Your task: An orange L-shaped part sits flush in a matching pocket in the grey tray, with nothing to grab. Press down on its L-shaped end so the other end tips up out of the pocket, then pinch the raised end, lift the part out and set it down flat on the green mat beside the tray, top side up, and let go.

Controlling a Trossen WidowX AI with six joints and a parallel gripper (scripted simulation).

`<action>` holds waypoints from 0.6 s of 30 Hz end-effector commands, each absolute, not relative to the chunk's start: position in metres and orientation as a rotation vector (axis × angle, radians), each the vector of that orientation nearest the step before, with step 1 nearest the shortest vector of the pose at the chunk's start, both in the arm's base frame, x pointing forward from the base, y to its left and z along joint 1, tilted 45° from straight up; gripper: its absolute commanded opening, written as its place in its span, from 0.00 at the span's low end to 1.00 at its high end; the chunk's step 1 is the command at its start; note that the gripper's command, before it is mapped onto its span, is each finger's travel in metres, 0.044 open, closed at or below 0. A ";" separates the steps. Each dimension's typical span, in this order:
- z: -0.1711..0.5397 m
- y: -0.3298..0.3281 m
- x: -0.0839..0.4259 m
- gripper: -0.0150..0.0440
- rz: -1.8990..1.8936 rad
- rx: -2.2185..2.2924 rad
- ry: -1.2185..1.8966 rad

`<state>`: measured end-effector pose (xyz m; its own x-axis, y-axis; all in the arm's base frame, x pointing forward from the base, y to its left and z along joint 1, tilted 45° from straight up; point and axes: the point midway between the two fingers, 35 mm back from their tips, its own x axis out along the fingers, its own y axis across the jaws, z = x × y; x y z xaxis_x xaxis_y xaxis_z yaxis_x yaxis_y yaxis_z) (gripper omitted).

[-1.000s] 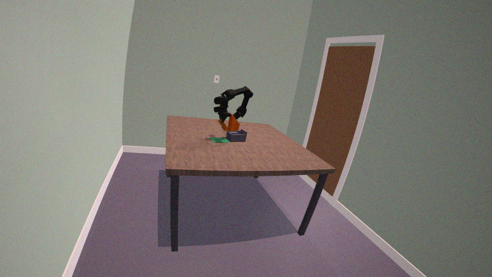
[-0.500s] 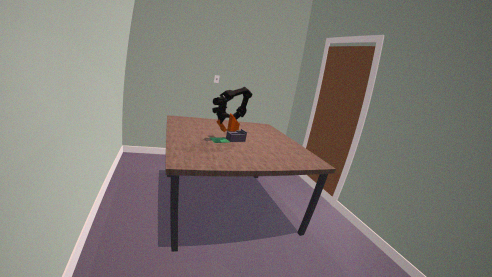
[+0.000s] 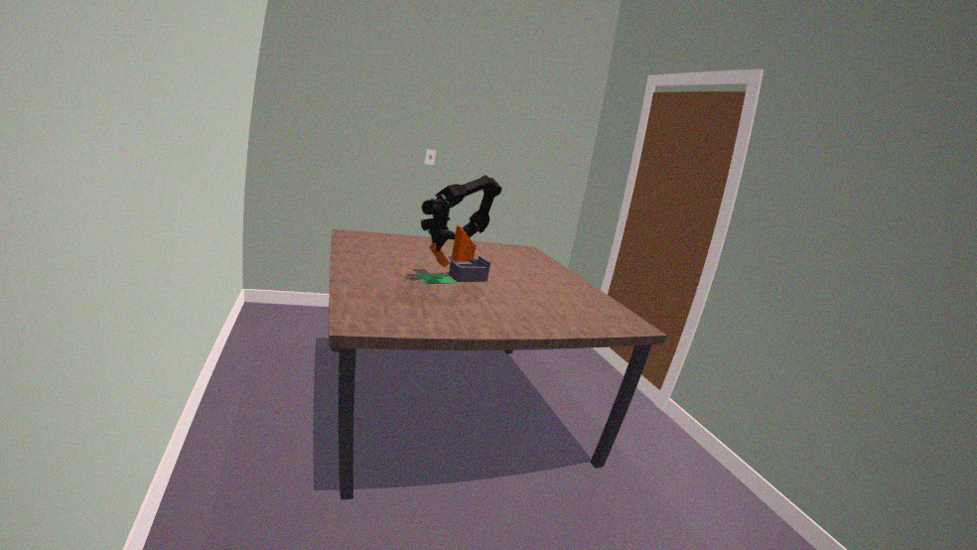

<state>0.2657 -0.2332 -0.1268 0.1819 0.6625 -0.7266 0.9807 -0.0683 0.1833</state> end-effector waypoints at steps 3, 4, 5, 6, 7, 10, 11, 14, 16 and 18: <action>-0.135 -0.223 0.267 0.25 -0.618 1.814 1.558; -0.136 -0.222 0.267 0.25 -0.618 1.814 1.558; -0.137 -0.220 0.267 0.25 -0.618 1.814 1.558; -0.138 -0.219 0.268 0.25 -0.618 1.814 1.558; -0.139 -0.218 0.268 0.25 -0.618 1.815 1.558; -0.143 -0.215 0.269 0.25 -0.617 1.815 1.558; -0.144 -0.214 0.269 0.25 -0.617 1.815 1.558; -0.147 -0.211 0.270 0.25 -0.617 1.815 1.558; -0.150 -0.209 0.271 0.25 -0.617 1.815 1.558; -0.152 -0.207 0.271 0.25 -0.617 1.815 1.558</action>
<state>0.2713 -0.2143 -0.1468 0.1830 0.6629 -0.7260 0.9804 -0.0684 0.1847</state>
